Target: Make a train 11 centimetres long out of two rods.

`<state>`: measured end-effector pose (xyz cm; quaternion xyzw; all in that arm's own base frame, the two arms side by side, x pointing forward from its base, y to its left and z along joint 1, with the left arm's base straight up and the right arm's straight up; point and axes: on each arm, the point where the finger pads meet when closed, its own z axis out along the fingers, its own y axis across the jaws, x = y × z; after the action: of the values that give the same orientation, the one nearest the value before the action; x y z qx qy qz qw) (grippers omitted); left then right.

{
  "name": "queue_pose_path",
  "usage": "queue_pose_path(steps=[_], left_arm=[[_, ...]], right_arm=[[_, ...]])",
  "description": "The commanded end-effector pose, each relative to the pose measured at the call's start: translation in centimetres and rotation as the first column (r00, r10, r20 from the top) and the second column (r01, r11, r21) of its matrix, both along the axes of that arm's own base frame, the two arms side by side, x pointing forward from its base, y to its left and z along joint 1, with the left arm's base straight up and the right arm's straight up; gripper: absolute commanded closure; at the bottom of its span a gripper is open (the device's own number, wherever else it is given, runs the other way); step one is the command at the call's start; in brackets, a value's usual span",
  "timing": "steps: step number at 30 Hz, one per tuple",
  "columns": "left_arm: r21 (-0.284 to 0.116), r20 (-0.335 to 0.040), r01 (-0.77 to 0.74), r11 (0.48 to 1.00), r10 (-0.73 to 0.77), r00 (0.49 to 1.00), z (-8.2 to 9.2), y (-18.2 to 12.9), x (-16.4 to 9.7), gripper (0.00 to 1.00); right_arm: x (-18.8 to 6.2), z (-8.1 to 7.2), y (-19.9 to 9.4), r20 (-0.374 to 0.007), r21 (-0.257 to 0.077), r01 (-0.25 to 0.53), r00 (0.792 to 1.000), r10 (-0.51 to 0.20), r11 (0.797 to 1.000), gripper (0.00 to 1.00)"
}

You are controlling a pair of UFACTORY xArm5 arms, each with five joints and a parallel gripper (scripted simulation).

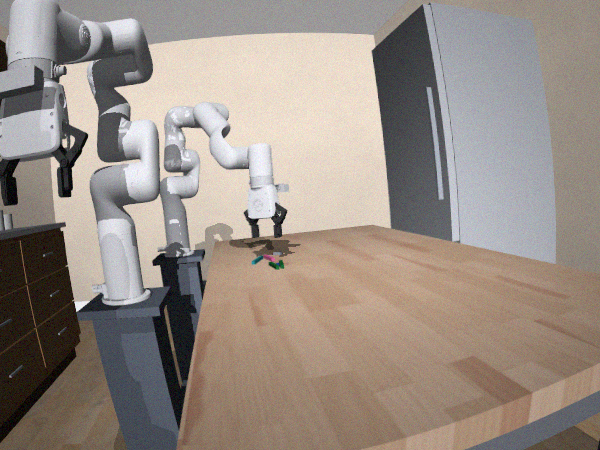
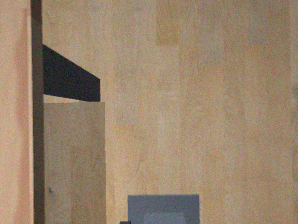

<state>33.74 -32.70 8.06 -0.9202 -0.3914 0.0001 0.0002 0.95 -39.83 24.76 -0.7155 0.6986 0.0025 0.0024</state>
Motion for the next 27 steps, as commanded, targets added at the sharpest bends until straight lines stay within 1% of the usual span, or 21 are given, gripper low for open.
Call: queue_pose_path(steps=[1,20,24,27], left_arm=[[-0.004,0.004,0.000,1.000,0.000,1.000,0.18,-0.12,0.13,0.00],[-0.004,0.004,-0.005,1.000,0.005,1.000,0.18,-0.11,0.13,0.00],[-0.004,0.004,-0.035,0.999,0.035,0.999,0.19,-0.05,0.17,0.00],[-0.004,0.004,-0.086,0.996,0.086,0.996,0.20,0.06,0.23,0.00]], right_arm=[[0.00,0.24,-0.16,0.000,-0.007,0.000,1.000,0.000,1.000,0.00],[0.00,0.24,-0.16,0.000,-0.007,0.000,1.000,0.000,1.000,0.00],[0.00,0.24,-0.16,0.000,-0.007,0.000,1.000,0.000,1.000,0.00],[0.00,0.24,-0.16,0.000,-0.007,0.000,1.000,0.000,1.000,0.00]])
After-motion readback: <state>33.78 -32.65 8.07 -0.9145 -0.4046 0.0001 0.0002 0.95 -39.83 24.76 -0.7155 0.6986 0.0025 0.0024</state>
